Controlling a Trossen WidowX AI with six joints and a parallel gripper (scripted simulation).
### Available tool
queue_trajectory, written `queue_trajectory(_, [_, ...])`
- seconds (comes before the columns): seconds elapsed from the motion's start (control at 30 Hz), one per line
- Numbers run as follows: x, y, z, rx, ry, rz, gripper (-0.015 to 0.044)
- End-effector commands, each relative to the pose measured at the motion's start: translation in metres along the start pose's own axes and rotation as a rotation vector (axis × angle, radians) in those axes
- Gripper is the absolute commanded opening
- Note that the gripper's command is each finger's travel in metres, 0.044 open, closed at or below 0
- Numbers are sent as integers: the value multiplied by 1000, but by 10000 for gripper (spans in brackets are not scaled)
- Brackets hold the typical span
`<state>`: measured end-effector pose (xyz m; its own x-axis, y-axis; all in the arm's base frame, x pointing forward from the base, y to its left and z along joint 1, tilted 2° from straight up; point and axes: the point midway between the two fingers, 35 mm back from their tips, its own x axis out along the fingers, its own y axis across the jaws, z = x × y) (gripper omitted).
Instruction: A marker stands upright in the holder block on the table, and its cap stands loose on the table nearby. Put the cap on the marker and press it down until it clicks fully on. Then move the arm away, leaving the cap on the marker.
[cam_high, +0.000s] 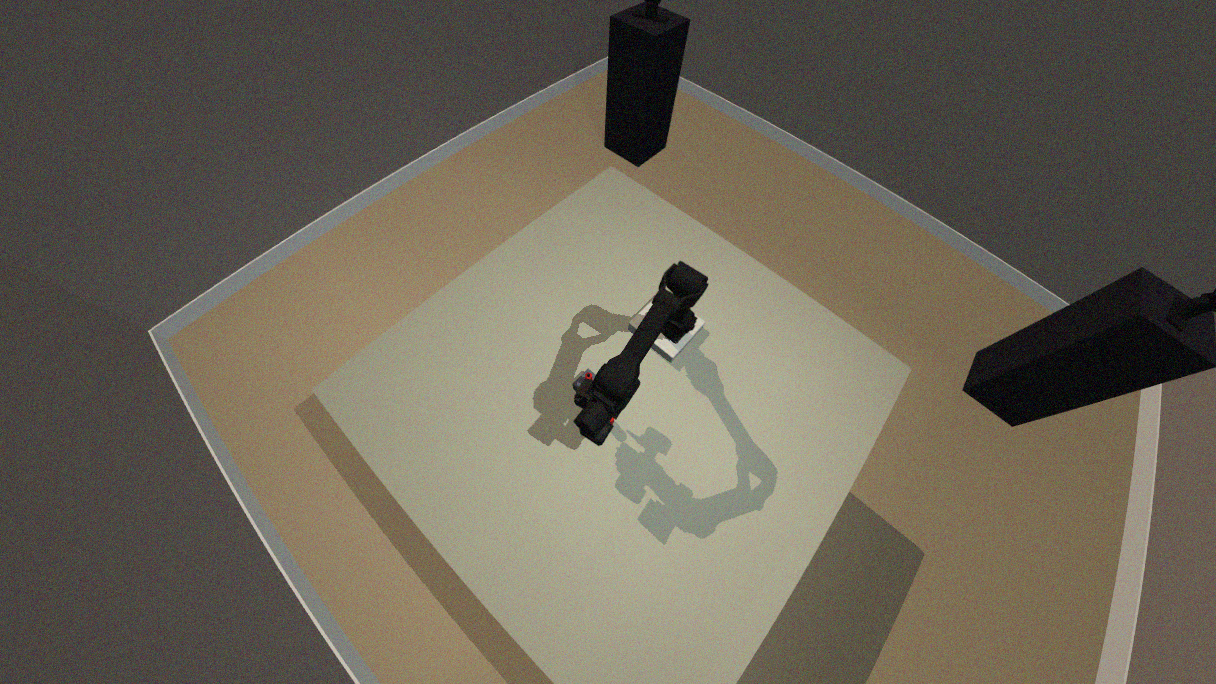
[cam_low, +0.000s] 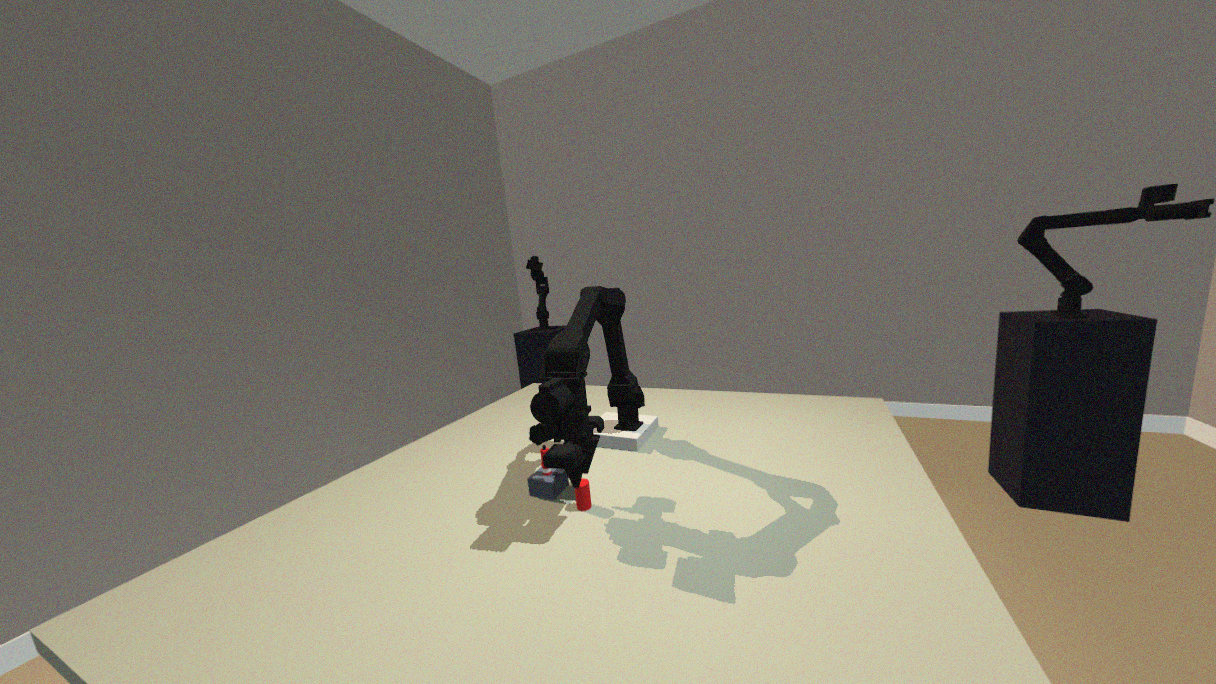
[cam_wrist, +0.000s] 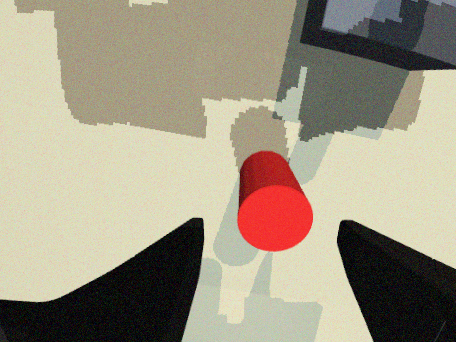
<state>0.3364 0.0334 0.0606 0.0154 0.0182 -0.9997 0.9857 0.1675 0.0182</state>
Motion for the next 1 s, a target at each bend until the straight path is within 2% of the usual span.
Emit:
queue_trajectory(0.0, [9, -1, 0, 5, -3, -8, 252])
queue_trajectory(0.77, [43, -3, 1, 5, -3, -8, 252])
queue_trajectory(0.9, [43, -2, 1, 5, -3, -8, 147])
queue_trajectory(0.97, [43, -2, 1, 5, -3, -8, 134])
